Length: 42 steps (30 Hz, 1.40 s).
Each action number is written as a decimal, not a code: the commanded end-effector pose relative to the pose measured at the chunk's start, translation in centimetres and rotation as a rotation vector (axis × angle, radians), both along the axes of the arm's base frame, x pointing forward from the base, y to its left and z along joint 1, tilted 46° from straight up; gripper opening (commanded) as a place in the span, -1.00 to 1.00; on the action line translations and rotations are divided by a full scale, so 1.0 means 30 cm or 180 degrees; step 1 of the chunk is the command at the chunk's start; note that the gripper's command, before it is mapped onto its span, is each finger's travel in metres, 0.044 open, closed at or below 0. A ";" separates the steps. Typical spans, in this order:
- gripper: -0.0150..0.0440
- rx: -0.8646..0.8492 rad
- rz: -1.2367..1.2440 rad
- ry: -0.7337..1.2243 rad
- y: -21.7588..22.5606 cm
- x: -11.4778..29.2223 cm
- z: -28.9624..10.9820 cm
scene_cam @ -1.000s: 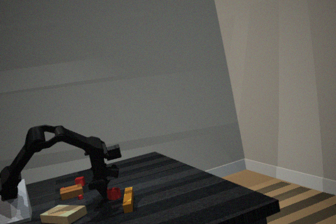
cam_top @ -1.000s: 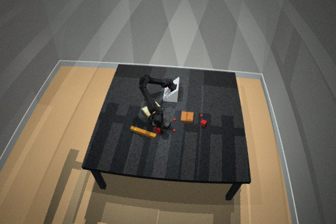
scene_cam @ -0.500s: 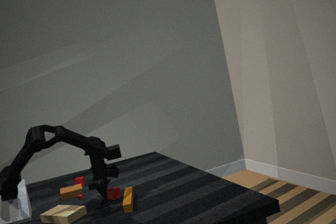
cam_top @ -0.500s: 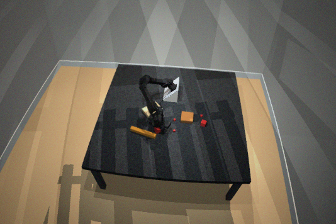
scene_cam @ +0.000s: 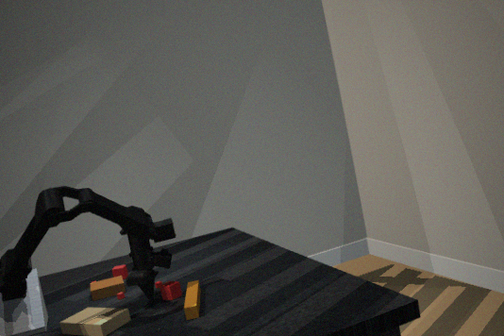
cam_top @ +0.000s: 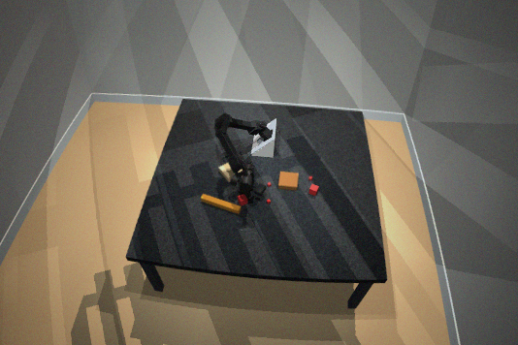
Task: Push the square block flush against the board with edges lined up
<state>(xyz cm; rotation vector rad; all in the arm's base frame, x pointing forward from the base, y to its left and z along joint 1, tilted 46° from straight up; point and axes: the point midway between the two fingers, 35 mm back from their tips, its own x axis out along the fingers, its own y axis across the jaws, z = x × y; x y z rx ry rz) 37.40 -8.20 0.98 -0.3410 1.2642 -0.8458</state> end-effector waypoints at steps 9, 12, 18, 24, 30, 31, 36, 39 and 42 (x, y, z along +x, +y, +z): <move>-0.49 -0.0006 0.0002 -0.0020 0.015 -0.054 -0.013; -0.49 -0.0006 0.0002 -0.0019 0.018 -0.069 -0.018; -0.49 0.0000 0.0002 -0.0019 0.150 -0.071 0.110; -0.49 0.0001 0.0098 0.0015 0.165 -0.063 0.097; -0.49 0.0027 0.0560 0.0456 0.257 -0.069 0.022; -0.49 0.0029 0.0639 0.0532 0.272 -0.071 0.009; -0.49 0.0037 0.1034 0.0909 0.348 -0.086 -0.054; -0.49 0.0036 0.1270 0.1136 0.392 -0.099 -0.092; -0.49 0.0031 0.1505 0.1362 0.435 -0.116 -0.130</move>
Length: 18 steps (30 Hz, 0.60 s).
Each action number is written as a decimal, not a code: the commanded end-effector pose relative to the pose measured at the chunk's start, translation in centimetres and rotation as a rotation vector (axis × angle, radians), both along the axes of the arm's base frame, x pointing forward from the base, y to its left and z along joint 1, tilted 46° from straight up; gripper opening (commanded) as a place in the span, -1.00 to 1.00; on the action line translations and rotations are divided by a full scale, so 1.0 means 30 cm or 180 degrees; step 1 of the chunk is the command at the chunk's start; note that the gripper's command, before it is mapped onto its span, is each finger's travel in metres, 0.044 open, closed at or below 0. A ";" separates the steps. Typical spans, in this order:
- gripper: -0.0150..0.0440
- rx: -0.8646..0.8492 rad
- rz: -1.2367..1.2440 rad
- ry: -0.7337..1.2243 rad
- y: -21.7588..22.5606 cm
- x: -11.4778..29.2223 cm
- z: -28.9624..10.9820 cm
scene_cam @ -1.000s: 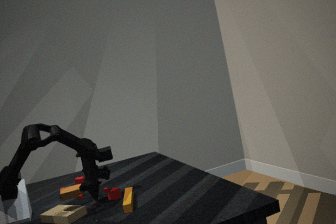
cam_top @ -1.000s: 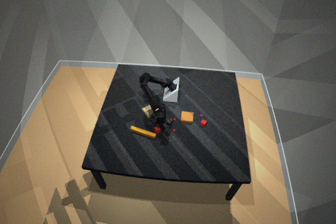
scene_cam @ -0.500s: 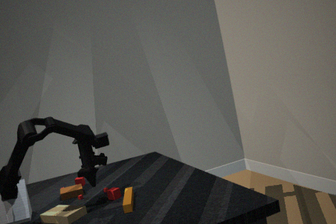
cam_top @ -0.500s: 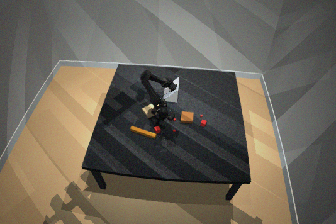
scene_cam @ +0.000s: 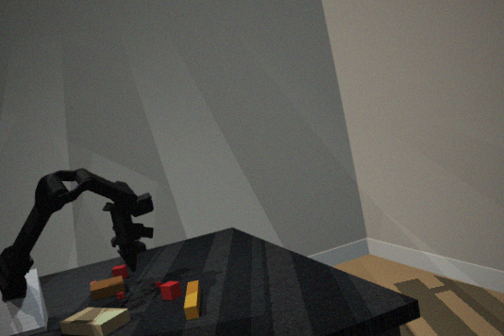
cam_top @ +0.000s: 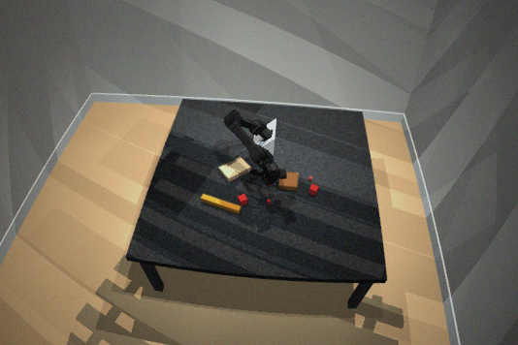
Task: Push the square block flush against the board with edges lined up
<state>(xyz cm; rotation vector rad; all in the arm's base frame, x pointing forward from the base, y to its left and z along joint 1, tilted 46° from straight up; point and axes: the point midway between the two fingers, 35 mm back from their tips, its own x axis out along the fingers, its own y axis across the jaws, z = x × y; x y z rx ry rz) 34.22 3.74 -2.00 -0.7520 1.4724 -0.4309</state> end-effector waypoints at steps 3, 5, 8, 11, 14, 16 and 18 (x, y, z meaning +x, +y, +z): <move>-0.49 -0.0007 0.0423 0.0390 0.078 -0.028 -0.069; -0.49 -0.0016 0.0580 0.0539 0.105 -0.042 -0.093; -0.49 -0.0033 0.0815 0.0762 0.143 -0.066 -0.130; -0.49 -0.0053 0.1048 0.0984 0.180 -0.091 -0.167; -0.49 -0.0077 0.1280 0.1207 0.214 -0.119 -0.203; -0.49 -0.0094 0.1434 0.1355 0.235 -0.139 -0.226; -0.49 -0.0113 0.1586 0.1504 0.256 -0.160 -0.250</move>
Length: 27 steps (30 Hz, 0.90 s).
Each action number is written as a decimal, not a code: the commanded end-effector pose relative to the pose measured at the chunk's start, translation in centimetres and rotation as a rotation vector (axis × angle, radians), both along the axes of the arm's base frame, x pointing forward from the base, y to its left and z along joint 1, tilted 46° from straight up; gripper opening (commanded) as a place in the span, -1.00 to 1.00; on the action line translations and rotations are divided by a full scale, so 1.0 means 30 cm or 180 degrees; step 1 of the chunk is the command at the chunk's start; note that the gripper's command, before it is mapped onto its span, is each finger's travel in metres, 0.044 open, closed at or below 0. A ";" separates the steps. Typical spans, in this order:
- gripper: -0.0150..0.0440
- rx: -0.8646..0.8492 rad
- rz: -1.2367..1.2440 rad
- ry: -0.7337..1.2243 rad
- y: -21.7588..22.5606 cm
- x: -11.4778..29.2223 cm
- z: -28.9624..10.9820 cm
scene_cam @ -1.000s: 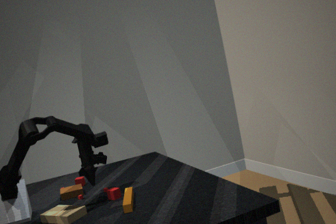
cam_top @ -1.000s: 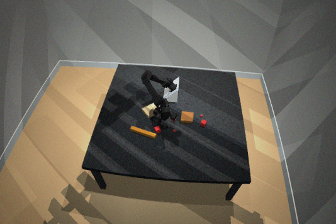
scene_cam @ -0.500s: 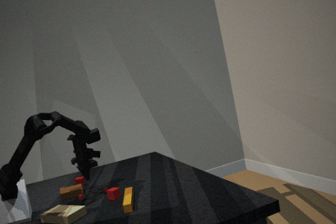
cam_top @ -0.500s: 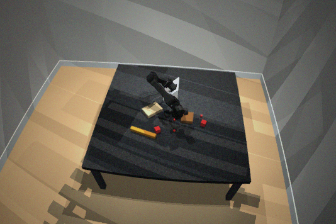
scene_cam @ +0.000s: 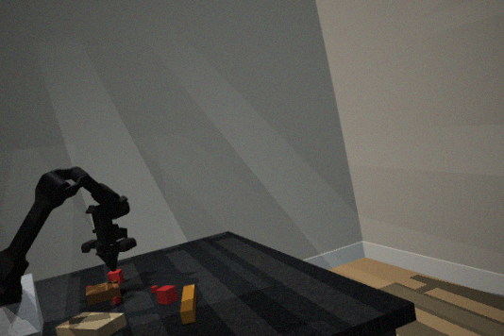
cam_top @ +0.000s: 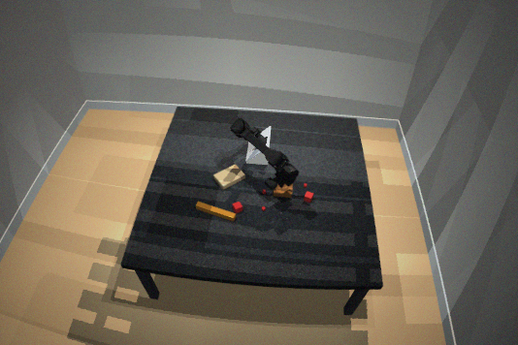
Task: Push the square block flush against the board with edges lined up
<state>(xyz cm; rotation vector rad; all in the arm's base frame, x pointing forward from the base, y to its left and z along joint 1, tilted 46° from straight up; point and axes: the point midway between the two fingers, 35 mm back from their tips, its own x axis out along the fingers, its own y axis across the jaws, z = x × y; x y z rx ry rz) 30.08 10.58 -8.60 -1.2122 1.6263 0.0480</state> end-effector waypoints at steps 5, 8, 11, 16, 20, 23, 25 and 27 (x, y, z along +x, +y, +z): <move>-0.49 -0.0067 0.0563 0.0531 0.075 -0.077 -0.087; -0.49 -0.0104 0.0790 0.0750 0.099 -0.112 -0.121; -0.49 -0.0145 0.1015 0.0969 0.121 -0.149 -0.154; -0.49 -0.0221 0.1384 0.1334 0.151 -0.212 -0.208; -0.49 -0.0288 0.1673 0.1627 0.168 -0.265 -0.250; -0.49 -0.0310 0.1763 0.1720 0.173 -0.282 -0.263; -0.49 -0.0310 0.1764 0.1720 0.166 -0.281 -0.270; -0.49 -0.0313 0.1769 0.1724 0.109 -0.272 -0.330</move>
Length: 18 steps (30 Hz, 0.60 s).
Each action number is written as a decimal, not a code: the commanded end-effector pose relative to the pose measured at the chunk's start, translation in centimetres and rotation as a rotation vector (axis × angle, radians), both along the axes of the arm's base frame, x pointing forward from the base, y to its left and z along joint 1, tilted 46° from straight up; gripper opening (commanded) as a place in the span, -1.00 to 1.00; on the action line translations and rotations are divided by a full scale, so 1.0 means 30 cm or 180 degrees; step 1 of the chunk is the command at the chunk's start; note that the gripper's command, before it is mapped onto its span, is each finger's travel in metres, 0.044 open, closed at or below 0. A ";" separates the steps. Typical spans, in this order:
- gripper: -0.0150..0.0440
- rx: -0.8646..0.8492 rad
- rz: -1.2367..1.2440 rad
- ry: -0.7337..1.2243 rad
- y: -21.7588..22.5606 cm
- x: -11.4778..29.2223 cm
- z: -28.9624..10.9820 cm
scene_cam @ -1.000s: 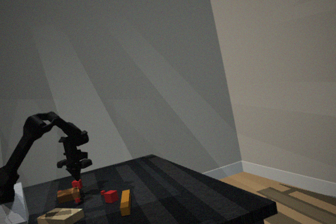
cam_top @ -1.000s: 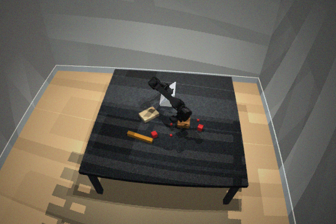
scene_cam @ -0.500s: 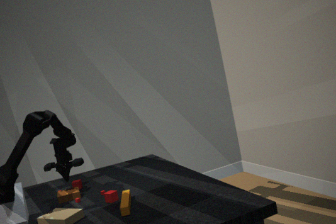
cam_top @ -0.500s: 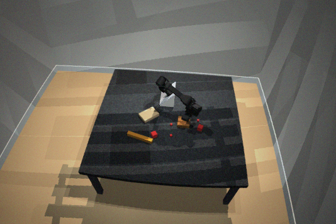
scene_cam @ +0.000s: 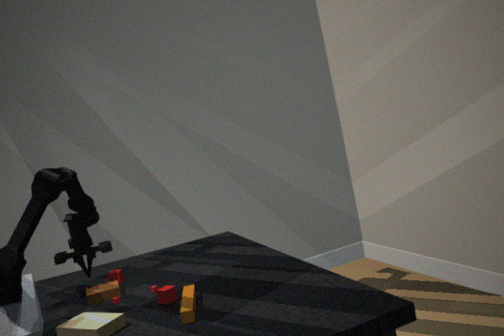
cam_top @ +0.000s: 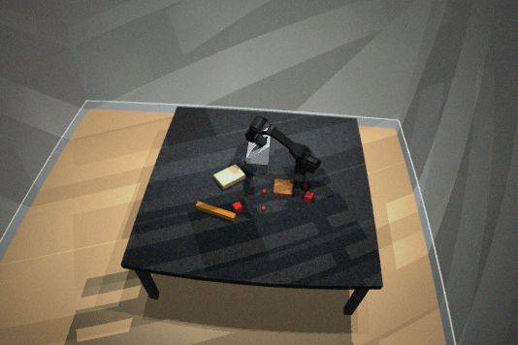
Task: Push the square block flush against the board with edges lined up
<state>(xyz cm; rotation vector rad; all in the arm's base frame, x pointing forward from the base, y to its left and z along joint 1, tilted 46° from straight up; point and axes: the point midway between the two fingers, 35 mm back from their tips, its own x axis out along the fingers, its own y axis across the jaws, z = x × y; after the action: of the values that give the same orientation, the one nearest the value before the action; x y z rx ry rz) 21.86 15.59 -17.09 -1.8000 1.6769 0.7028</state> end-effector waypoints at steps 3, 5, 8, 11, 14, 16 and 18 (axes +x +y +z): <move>-0.49 -0.0052 -0.0002 0.0047 -0.125 0.004 -0.110; -0.49 -0.0052 -0.0002 0.0047 -0.125 0.004 -0.110; -0.49 -0.0052 -0.0002 0.0047 -0.126 0.004 -0.109; -0.49 -0.0052 -0.0002 0.0047 -0.129 0.005 -0.105; -0.49 -0.0052 -0.0001 0.0047 -0.134 0.006 -0.099; -0.49 -0.0052 -0.0001 0.0047 -0.138 0.007 -0.095; -0.49 -0.0052 -0.0001 0.0048 -0.142 0.008 -0.091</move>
<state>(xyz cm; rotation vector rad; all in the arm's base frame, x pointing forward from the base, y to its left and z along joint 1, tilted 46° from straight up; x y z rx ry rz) 22.00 11.50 -20.09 -1.8078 1.7002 0.7061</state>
